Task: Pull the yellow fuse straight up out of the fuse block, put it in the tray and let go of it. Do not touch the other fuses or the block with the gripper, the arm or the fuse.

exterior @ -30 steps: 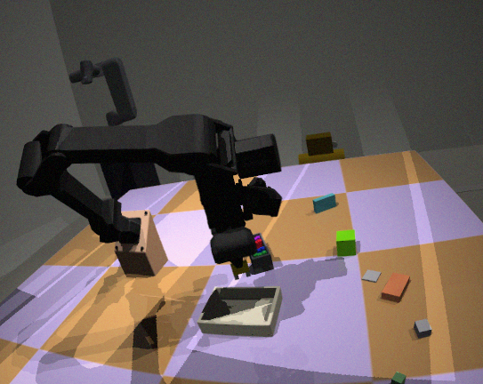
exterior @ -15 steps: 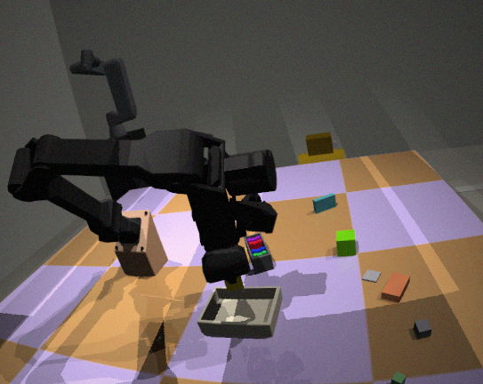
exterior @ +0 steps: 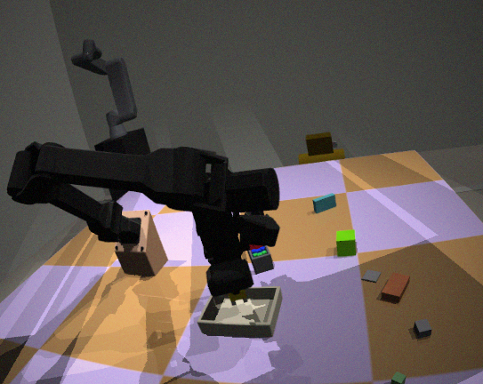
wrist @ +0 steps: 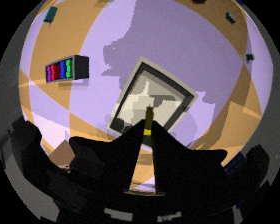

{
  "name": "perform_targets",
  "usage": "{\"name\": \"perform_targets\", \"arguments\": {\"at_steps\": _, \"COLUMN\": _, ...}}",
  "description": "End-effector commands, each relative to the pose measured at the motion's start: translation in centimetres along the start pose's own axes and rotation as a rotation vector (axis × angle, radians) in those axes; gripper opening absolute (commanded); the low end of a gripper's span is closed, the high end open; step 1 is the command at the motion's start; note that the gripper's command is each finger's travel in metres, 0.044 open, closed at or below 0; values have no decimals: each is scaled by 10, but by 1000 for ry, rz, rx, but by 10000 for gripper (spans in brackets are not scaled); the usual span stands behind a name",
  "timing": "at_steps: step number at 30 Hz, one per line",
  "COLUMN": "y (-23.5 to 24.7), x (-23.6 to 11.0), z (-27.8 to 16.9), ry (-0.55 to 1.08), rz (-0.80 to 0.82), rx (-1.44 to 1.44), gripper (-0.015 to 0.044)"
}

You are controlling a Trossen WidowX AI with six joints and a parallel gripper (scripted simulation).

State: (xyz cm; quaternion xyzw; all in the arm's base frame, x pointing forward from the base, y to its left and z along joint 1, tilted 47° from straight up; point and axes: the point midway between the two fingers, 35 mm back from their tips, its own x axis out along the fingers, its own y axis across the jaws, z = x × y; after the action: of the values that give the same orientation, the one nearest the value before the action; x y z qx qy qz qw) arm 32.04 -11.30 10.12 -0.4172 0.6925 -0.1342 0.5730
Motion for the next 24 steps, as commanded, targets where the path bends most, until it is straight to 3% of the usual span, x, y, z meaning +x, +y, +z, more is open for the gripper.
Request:
{"name": "perform_targets", "arguments": {"at_steps": 1, "y": 0, "x": 5, "z": -1, "ry": 4, "rz": -3, "rx": -5, "gripper": 0}}
{"name": "perform_targets", "arguments": {"at_steps": 14, "y": 0, "x": -1, "z": 0, "ry": 1, "rz": 0, "rx": 0, "gripper": 330}}
{"name": "perform_targets", "arguments": {"at_steps": 17, "y": 0, "x": -32, "z": 0, "ry": 3, "rz": 0, "rx": -5, "gripper": 330}}
{"name": "perform_targets", "arguments": {"at_steps": 24, "y": 0, "x": -35, "z": -1, "ry": 3, "rz": -1, "rx": -6, "gripper": 330}}
